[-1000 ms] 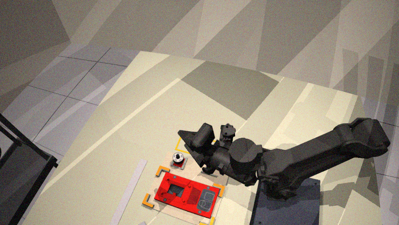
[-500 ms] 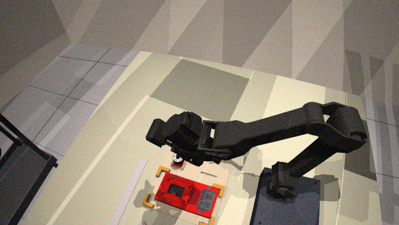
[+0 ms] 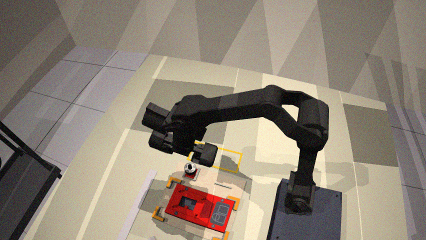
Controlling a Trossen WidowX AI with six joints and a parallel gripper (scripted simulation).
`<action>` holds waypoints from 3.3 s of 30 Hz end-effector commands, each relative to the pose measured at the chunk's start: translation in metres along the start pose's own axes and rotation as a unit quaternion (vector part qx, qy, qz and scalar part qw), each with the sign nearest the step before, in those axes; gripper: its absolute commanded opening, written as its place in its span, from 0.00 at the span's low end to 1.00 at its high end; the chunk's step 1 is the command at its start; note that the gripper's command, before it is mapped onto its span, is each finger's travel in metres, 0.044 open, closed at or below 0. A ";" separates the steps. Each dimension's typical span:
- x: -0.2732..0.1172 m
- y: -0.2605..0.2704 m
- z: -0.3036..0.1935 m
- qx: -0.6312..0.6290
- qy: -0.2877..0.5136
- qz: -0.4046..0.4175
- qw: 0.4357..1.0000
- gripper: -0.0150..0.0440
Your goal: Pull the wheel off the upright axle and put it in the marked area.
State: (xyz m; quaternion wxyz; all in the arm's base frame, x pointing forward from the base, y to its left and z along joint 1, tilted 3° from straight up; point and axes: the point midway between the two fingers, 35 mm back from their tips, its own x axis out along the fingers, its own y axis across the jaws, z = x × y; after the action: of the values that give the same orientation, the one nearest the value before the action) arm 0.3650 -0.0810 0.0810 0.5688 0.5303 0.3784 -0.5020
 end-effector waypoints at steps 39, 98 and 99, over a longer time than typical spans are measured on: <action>0.080 -0.026 -0.002 0.021 0.054 -0.111 0.992 0.63; 0.065 -0.022 0.000 0.020 0.056 -0.113 0.992 0.25; 0.065 -0.022 0.000 0.020 0.056 -0.113 0.992 0.25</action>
State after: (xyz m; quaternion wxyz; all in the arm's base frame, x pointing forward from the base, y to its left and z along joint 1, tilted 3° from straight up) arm 0.3542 -0.0899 0.0089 0.4731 0.5201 0.4595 -0.5427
